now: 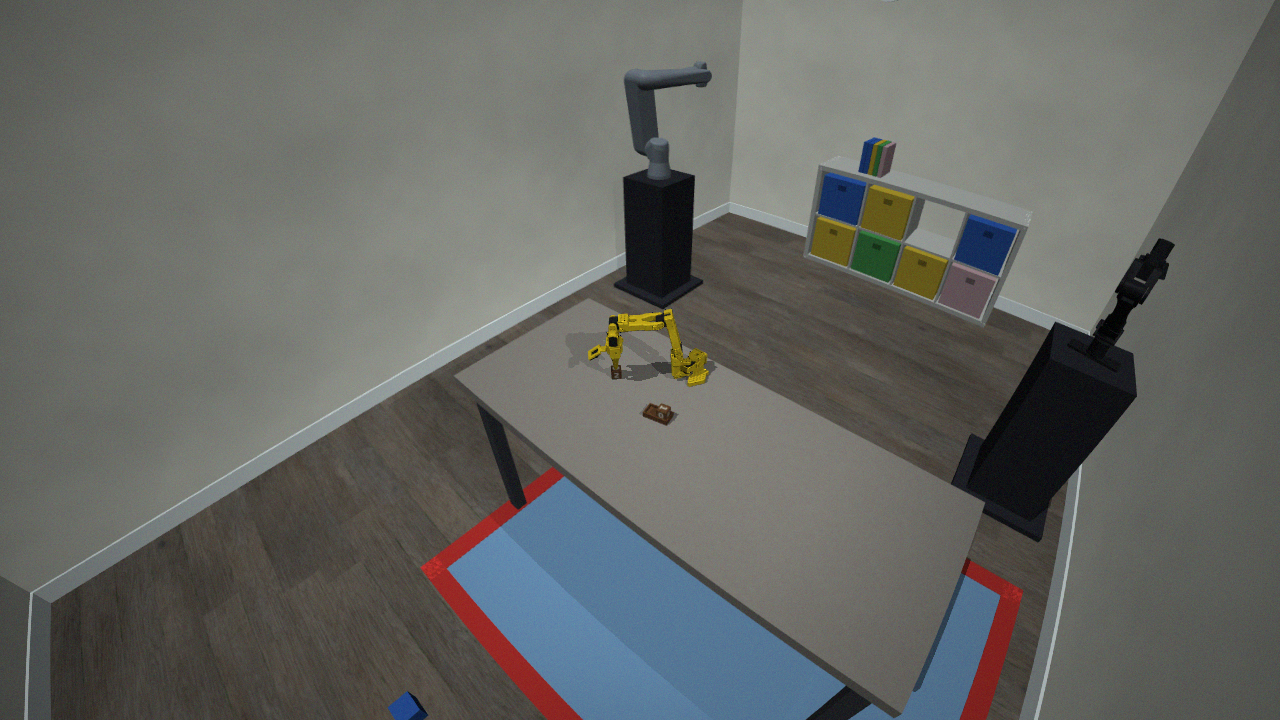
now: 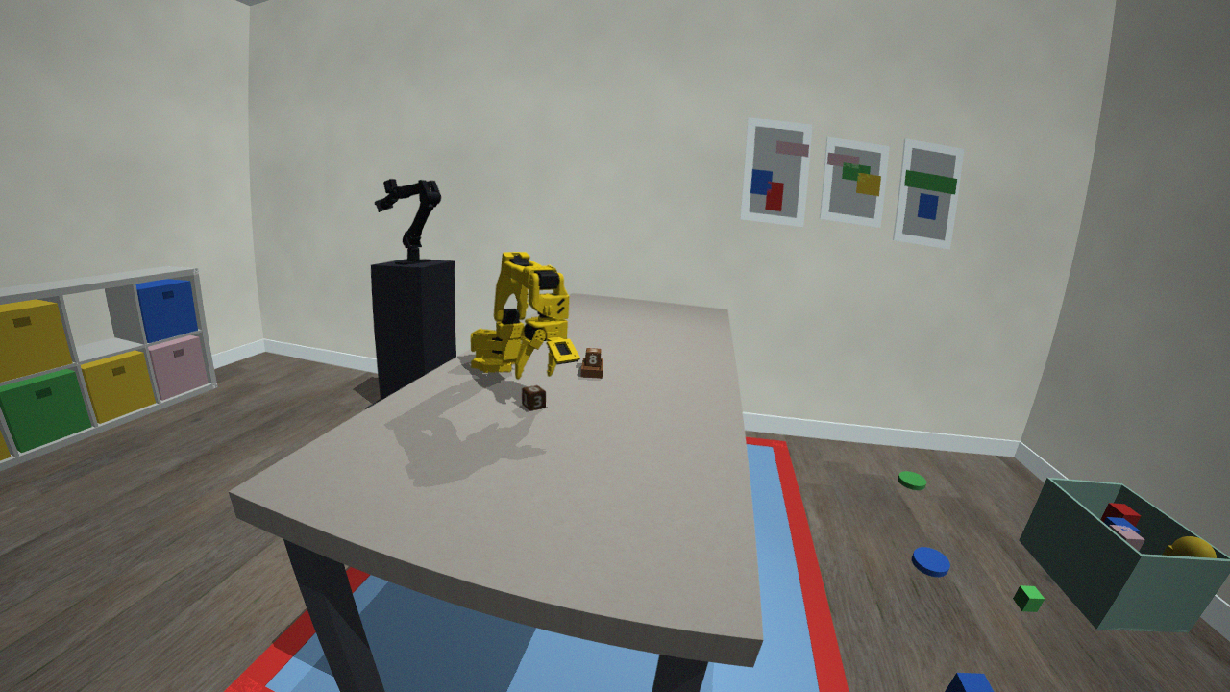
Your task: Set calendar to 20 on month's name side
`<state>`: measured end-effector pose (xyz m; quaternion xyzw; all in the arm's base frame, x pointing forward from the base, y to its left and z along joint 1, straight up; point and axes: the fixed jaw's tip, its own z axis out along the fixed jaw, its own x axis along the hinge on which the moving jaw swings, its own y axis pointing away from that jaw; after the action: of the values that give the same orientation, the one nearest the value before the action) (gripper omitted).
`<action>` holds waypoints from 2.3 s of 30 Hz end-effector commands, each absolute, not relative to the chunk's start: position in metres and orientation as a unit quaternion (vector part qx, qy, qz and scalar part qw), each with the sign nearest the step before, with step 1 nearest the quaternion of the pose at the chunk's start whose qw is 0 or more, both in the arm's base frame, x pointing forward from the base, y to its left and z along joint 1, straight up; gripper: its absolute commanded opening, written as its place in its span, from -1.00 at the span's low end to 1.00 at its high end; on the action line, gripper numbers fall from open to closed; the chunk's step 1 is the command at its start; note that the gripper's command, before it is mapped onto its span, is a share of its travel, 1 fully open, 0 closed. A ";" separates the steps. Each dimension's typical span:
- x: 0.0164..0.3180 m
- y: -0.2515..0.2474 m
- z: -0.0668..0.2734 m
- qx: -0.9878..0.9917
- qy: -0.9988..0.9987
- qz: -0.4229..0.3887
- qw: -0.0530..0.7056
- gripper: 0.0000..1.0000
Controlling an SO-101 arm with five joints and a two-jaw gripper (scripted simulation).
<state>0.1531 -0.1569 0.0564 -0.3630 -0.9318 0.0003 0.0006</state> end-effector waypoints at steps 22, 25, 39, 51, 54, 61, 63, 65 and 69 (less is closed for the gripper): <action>0.162 -0.162 0.035 -0.361 -0.932 0.012 -0.026 -0.30; 0.162 -0.162 0.034 -0.361 -0.932 0.012 -0.026 -0.30; 0.161 -0.162 0.025 -0.361 -0.932 0.012 -0.026 -0.30; 0.161 -0.162 0.025 -0.361 -0.932 0.012 -0.026 -0.32; 0.160 -0.163 0.025 -0.361 -0.932 0.013 -0.025 -0.34; 0.159 -0.164 0.025 -0.361 -0.932 0.013 -0.025 -0.40; 0.159 -0.165 0.025 -0.361 -0.932 0.013 -0.025 -0.43; 0.158 -0.165 0.025 -0.361 -0.932 0.013 -0.025 -0.46; 0.157 -0.167 0.025 -0.361 -0.932 0.013 -0.025 -0.52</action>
<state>0.1562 -0.1612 0.0204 -0.3596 -0.9330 0.0057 -0.0098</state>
